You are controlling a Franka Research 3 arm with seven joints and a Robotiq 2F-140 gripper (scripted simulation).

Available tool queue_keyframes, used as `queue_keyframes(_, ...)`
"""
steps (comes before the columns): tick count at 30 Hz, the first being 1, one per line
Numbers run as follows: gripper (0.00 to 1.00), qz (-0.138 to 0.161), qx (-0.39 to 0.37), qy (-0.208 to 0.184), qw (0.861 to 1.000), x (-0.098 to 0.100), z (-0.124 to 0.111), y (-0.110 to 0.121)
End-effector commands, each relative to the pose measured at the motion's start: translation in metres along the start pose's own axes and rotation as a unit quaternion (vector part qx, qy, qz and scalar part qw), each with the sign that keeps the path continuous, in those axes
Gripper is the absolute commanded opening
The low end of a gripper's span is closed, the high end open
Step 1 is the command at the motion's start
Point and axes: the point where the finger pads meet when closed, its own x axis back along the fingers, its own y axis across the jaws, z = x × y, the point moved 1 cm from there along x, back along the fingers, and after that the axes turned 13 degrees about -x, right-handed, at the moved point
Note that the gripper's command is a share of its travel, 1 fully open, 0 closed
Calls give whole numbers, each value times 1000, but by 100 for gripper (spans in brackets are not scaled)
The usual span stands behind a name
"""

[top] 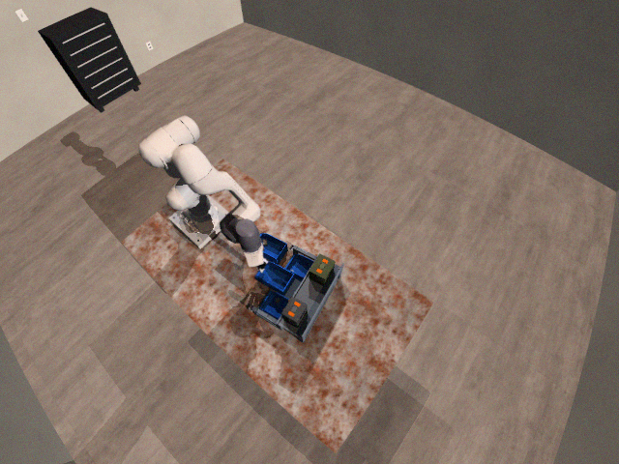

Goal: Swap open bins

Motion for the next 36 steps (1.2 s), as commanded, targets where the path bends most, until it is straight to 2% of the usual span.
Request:
queue_keyframes(1, 0, 6, -3, 2, 1000, 2, 4, 6)
queue_keyframes(18, 0, 6, -3, 2, 1000, 1, 12, 41)
queue_keyframes(36, 0, 6, -3, 2, 1000, 1, 15, 54)
